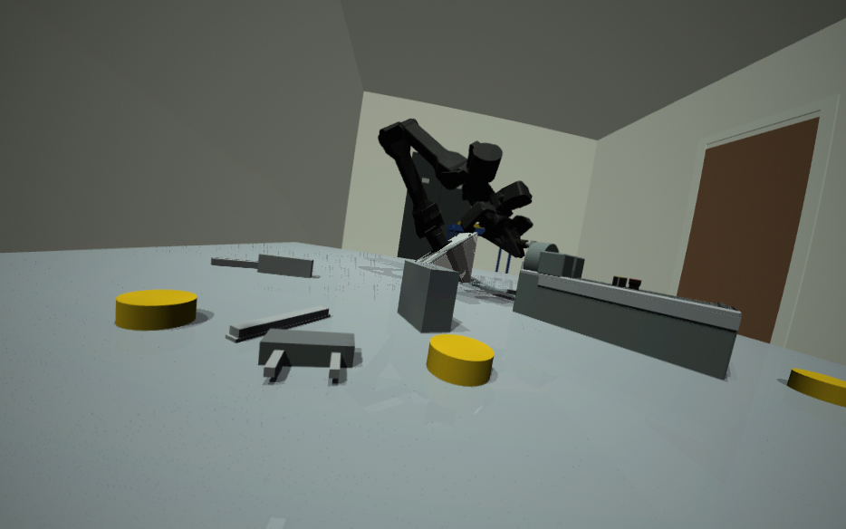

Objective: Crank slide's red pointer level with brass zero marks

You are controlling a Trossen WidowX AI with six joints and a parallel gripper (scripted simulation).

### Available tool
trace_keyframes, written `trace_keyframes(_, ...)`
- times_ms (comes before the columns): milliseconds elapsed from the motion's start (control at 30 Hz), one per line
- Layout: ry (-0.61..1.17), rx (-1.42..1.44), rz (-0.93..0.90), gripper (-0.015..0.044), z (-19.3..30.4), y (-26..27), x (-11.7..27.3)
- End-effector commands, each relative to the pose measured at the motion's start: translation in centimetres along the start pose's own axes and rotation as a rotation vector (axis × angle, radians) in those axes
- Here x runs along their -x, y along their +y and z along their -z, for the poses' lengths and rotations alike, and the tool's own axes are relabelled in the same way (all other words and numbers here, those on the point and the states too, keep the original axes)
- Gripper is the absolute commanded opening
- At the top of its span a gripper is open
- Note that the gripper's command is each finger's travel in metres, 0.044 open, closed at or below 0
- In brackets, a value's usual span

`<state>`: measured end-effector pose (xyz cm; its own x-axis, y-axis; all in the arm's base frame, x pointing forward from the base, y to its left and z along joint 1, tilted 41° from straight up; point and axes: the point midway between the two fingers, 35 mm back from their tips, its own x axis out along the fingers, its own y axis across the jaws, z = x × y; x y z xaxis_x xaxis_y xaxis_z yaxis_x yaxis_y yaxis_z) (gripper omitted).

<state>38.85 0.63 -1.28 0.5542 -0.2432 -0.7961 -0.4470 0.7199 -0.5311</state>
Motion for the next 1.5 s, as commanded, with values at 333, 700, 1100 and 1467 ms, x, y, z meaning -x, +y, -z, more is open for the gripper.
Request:
trace_keyframes(333,0.000,-0.011,0.023,0.0000,0.0,-1.2,0.0)
trace_keyframes(700,0.000,-0.011,0.023,0.0000,0.1,-1.5,-0.1)
trace_keyframes(1100,0.000,-0.010,0.023,0.0000,0.3,-1.9,-0.3)
trace_keyframes(1467,0.000,-0.010,0.023,0.0000,0.6,-2.2,-0.6)
